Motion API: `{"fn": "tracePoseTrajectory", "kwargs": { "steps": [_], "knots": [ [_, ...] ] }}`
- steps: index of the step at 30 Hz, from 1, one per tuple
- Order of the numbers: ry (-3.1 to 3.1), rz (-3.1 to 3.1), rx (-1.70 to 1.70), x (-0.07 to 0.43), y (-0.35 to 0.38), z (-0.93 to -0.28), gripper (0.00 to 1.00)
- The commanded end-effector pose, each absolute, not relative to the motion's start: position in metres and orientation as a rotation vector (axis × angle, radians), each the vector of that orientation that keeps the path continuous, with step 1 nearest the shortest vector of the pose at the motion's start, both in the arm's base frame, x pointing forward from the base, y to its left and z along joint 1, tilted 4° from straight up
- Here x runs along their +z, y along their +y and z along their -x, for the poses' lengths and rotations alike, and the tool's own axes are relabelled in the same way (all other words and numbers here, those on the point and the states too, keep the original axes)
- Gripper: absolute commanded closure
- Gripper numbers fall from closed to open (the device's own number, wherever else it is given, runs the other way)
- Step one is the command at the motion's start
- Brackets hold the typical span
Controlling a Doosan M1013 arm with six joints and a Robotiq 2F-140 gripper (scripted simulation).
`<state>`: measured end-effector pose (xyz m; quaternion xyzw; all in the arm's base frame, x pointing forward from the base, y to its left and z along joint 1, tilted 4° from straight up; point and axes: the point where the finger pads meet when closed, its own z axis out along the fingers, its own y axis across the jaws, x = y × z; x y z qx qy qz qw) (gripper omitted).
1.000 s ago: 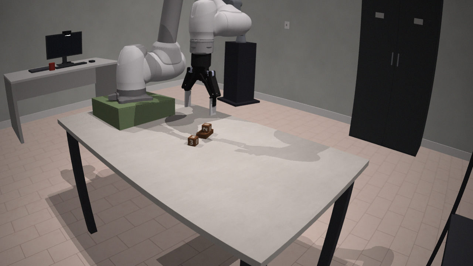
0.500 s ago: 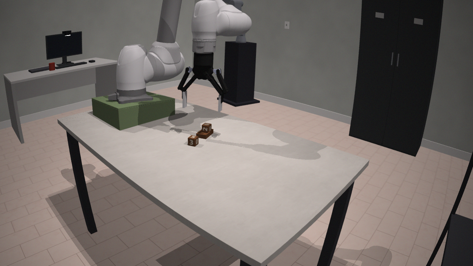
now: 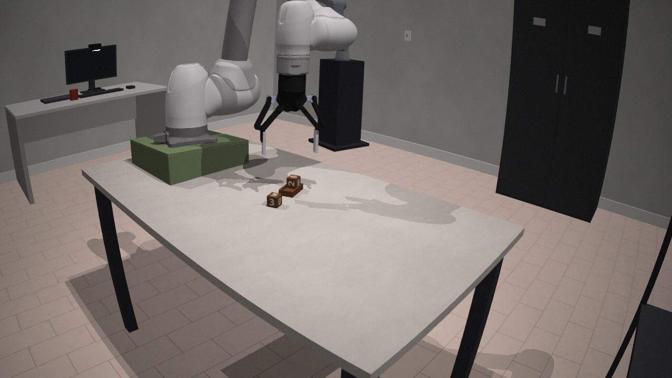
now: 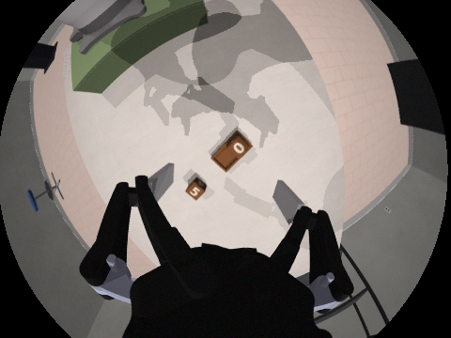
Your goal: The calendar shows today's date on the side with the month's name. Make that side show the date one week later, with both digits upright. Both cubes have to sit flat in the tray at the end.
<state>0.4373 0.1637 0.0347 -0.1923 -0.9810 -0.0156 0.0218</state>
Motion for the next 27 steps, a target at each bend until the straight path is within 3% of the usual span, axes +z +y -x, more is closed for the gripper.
{"fn": "tracePoseTrajectory", "kwargs": {
  "steps": [1, 27],
  "knots": [
    [-3.074, 0.354, -0.073, 0.035, 0.169, -0.434, 0.0],
    [-2.989, -0.881, -0.096, 0.038, 0.193, -0.413, 0.0]
  ]
}}
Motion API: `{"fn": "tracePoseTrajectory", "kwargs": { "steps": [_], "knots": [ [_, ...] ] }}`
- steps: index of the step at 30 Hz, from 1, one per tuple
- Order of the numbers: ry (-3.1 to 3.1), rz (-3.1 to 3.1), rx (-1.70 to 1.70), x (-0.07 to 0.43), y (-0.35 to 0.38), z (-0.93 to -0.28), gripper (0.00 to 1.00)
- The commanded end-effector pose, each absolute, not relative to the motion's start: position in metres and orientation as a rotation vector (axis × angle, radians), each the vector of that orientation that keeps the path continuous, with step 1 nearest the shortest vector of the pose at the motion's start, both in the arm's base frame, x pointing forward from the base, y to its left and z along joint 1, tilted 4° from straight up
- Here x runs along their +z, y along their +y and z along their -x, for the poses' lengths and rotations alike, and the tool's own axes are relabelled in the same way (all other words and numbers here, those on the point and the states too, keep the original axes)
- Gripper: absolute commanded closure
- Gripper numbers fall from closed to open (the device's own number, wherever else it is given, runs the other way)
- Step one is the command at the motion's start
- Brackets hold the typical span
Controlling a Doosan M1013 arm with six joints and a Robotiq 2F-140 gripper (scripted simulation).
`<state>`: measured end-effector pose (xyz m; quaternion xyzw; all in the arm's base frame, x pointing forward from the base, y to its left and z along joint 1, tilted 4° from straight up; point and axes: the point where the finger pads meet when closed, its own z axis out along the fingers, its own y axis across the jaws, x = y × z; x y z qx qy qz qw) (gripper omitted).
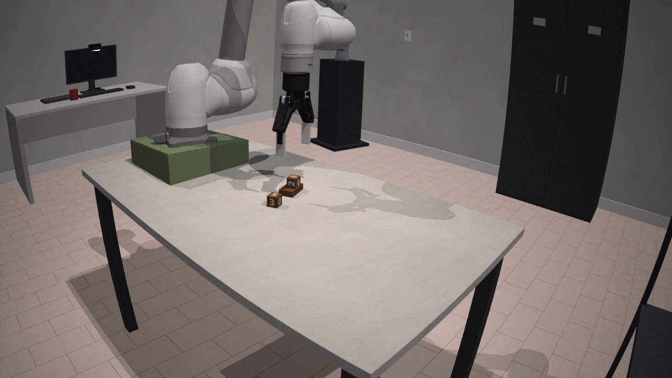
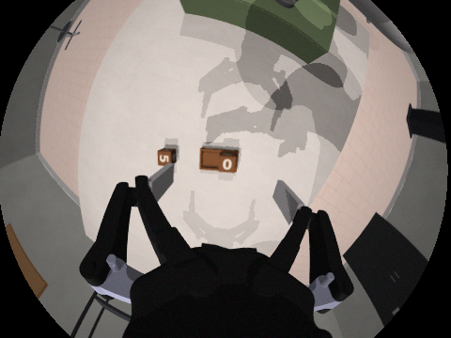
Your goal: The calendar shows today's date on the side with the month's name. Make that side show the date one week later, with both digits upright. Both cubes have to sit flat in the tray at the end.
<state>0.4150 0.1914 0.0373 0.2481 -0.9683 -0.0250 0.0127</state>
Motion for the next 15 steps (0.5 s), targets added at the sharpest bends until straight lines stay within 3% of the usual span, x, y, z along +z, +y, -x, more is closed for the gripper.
{"fn": "tracePoseTrajectory", "kwargs": {
  "steps": [1, 6, 7, 15],
  "knots": [
    [-2.986, -0.892, -0.096, 0.0376, 0.1936, -0.4131, 0.0],
    [-2.983, -0.9, -0.096, 0.0376, 0.1938, -0.4129, 0.0],
    [-2.983, -0.9, -0.096, 0.0376, 0.1938, -0.4129, 0.64],
    [-2.983, -0.9, -0.096, 0.0376, 0.1938, -0.4129, 0.64]
  ]
}}
